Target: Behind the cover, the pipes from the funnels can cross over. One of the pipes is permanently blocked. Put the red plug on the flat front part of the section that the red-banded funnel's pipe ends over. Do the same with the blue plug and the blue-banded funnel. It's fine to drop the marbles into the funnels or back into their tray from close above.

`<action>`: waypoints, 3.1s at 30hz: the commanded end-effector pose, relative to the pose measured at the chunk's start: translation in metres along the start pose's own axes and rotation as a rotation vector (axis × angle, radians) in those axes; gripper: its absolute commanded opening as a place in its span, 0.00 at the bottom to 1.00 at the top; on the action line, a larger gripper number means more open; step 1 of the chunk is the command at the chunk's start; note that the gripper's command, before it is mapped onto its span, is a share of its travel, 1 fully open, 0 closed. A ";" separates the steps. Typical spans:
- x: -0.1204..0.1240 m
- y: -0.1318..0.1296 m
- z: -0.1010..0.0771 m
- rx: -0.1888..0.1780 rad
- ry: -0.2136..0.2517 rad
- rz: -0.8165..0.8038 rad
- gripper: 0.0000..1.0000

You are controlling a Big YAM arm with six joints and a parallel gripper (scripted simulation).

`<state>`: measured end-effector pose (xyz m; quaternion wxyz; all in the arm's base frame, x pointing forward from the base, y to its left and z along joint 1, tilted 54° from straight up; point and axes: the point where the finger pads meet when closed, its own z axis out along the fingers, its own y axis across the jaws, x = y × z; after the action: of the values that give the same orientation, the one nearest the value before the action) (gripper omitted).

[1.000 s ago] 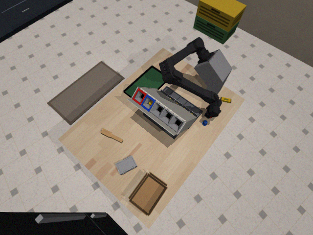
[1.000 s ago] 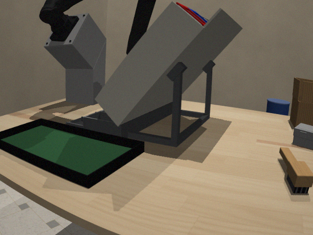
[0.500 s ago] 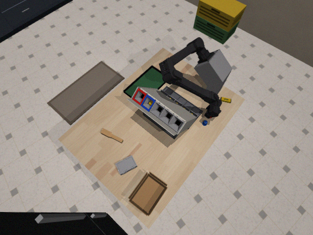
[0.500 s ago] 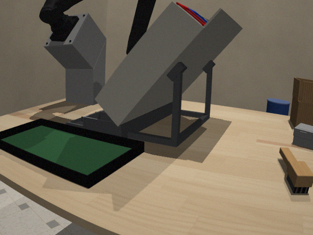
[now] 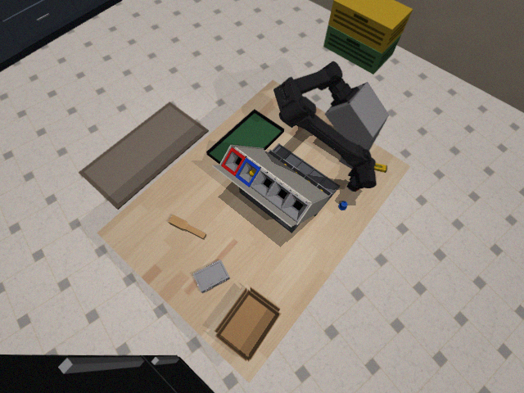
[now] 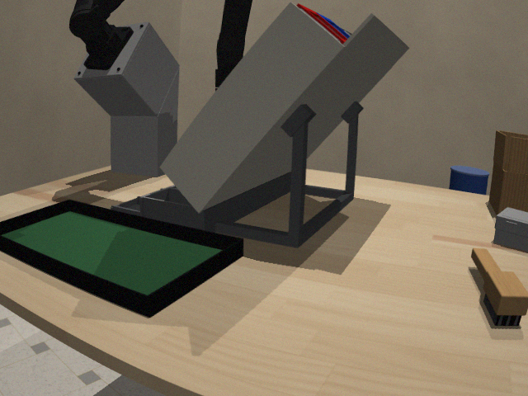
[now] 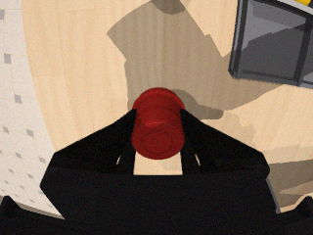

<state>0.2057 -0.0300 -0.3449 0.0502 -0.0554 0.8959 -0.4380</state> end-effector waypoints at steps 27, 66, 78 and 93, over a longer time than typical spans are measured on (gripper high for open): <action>-0.017 0.007 -0.069 0.027 0.018 0.040 0.00; -0.018 0.007 -0.070 0.028 0.015 0.032 0.00; -0.018 0.008 -0.070 0.031 0.012 0.025 0.00; -0.021 0.000 -0.070 0.032 0.013 0.023 0.00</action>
<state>0.2078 0.0261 -0.3041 0.0451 -0.0430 0.8874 -0.4568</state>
